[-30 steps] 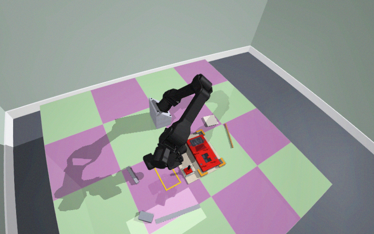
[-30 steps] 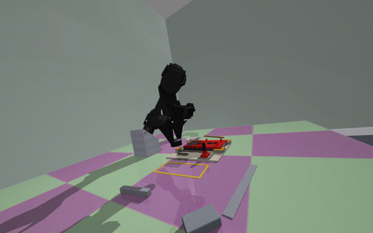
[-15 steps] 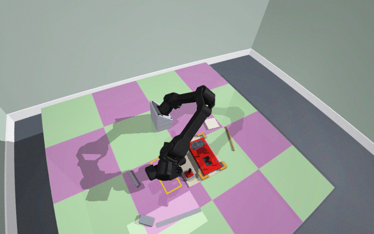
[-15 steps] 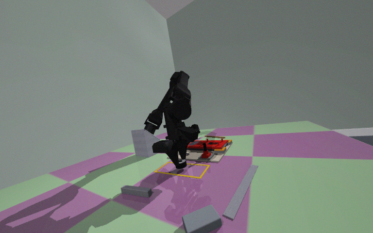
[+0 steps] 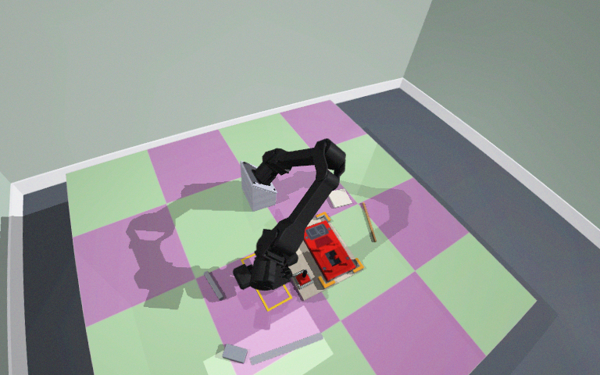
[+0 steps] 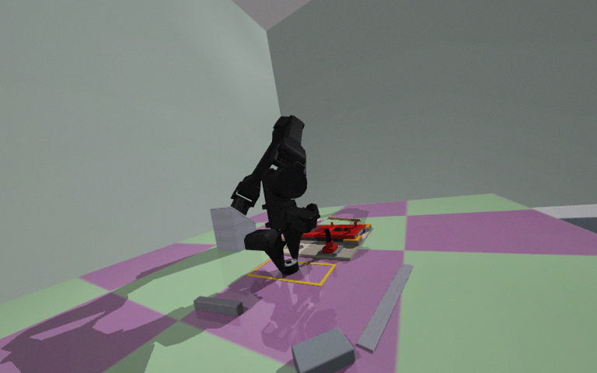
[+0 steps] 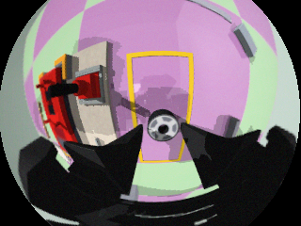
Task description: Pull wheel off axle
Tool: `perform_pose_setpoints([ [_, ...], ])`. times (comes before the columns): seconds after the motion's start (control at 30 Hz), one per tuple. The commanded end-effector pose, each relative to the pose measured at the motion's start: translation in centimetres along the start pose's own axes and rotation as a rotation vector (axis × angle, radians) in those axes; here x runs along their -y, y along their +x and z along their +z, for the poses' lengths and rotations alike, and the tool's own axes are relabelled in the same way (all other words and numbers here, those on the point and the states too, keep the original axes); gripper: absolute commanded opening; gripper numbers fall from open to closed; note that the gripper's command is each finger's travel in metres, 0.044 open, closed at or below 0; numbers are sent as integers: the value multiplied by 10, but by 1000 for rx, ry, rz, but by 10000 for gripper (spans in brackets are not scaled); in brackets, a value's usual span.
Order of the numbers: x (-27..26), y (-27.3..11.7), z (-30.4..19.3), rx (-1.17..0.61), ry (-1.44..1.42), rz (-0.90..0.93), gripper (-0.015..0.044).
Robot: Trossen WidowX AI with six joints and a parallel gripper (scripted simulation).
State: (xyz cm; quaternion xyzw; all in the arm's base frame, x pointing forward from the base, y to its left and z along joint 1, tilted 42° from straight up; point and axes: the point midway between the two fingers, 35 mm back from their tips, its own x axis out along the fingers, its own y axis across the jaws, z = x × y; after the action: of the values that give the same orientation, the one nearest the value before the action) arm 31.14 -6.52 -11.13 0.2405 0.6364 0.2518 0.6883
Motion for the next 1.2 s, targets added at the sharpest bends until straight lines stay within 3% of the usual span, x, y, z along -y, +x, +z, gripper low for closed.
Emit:
perform_pose_setpoints([
  [0.0,1,-13,2,5,-4,-5,300],
  [0.17,1,-57,0,8,2,-4,300],
  [0.27,1,-60,0,8,3,-3,300],
  [0.47,-16,-86,-47,6,11,-5,440],
  [0.63,-34,-105,-84,3,7,-3,440],
  [1.17,-34,-105,-84,3,7,-3,440],
])
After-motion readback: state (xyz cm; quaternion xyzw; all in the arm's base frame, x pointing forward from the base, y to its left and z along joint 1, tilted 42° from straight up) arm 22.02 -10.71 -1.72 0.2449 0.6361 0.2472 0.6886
